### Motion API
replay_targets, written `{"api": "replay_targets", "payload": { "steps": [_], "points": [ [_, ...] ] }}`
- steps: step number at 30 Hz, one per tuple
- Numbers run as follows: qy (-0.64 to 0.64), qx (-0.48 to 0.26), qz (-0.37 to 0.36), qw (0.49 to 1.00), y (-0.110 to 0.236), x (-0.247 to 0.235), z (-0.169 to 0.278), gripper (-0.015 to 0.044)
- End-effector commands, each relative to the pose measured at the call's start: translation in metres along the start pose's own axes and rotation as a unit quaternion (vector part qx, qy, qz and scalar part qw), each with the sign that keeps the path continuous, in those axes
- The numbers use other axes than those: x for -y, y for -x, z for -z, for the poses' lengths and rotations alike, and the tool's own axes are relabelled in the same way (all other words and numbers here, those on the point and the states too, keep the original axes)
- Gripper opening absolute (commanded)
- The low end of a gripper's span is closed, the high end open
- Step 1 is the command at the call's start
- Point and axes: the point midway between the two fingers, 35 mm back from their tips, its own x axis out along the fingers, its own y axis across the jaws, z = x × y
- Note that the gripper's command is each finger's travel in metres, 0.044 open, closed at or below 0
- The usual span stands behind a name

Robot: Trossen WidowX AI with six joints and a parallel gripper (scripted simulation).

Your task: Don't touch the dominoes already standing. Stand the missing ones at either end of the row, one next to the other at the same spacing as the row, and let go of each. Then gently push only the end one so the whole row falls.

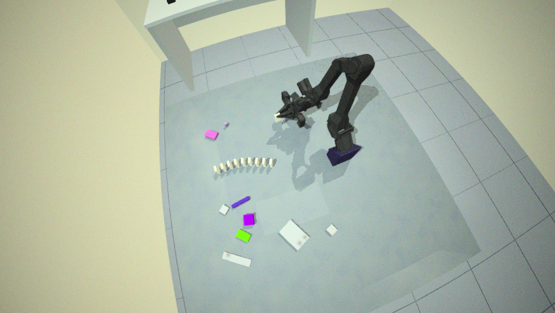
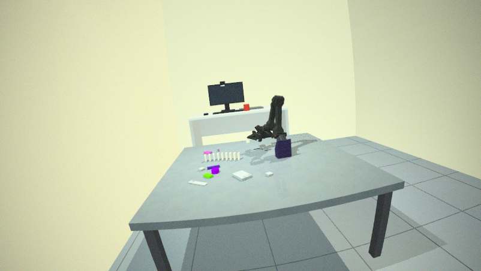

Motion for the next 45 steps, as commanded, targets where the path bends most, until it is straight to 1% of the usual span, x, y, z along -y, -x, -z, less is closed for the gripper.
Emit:
{"api": "replay_targets", "payload": {
  "steps": [1, 33, 45],
  "points": [
    [0.003, 0.001, 0.0, 1.0, 0.0, 0.0, 0.0, 0.0025],
    [-0.001, 0.0, 0.0, 1.0, -0.007, 0.0, 0.068, 0.0025],
    [-0.001, 0.0, 0.0, 1.0, -0.007, -0.001, 0.07, 0.0025]
  ]
}}
